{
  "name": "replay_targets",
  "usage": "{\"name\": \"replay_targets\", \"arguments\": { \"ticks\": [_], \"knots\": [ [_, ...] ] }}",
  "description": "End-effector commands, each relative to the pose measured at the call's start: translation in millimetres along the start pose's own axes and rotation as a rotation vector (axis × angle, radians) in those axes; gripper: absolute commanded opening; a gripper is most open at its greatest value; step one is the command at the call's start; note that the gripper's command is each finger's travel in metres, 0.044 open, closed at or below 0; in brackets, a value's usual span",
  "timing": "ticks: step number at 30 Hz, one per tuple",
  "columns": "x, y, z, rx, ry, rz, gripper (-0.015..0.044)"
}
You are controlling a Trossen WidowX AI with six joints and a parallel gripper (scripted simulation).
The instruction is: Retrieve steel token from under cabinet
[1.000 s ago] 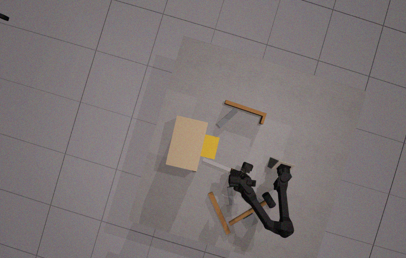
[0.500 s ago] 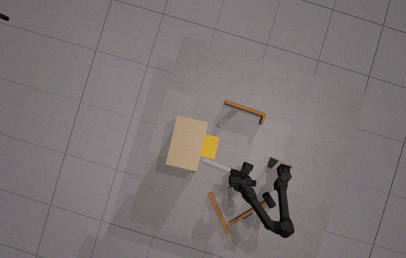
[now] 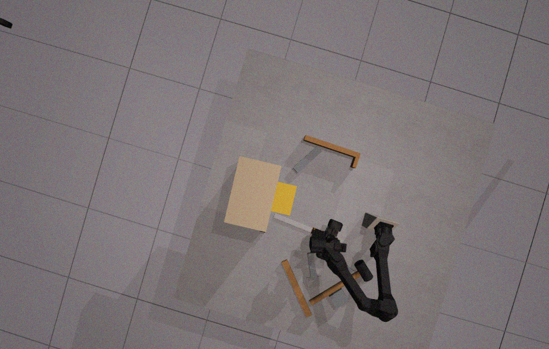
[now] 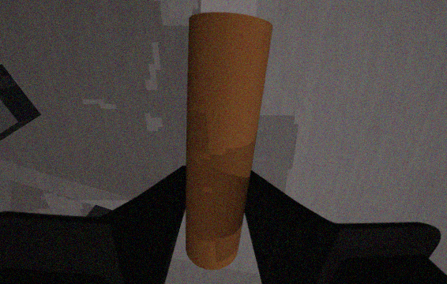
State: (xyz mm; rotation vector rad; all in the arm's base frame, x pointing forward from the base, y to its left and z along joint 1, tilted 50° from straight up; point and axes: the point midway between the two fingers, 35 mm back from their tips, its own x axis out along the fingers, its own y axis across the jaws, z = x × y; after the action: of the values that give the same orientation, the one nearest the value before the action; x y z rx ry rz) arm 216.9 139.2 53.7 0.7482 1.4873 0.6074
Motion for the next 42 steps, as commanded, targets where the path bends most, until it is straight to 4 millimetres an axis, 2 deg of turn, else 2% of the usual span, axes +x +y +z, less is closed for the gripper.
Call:
{"name": "replay_targets", "arguments": {
  "ticks": [1, 42],
  "knots": [
    [0, 0, 3, -0.004, -0.001, 0.001, 0.0000],
    [-1, 0, 52, -0.014, -0.003, 0.001, 0.0000]
  ]
}}
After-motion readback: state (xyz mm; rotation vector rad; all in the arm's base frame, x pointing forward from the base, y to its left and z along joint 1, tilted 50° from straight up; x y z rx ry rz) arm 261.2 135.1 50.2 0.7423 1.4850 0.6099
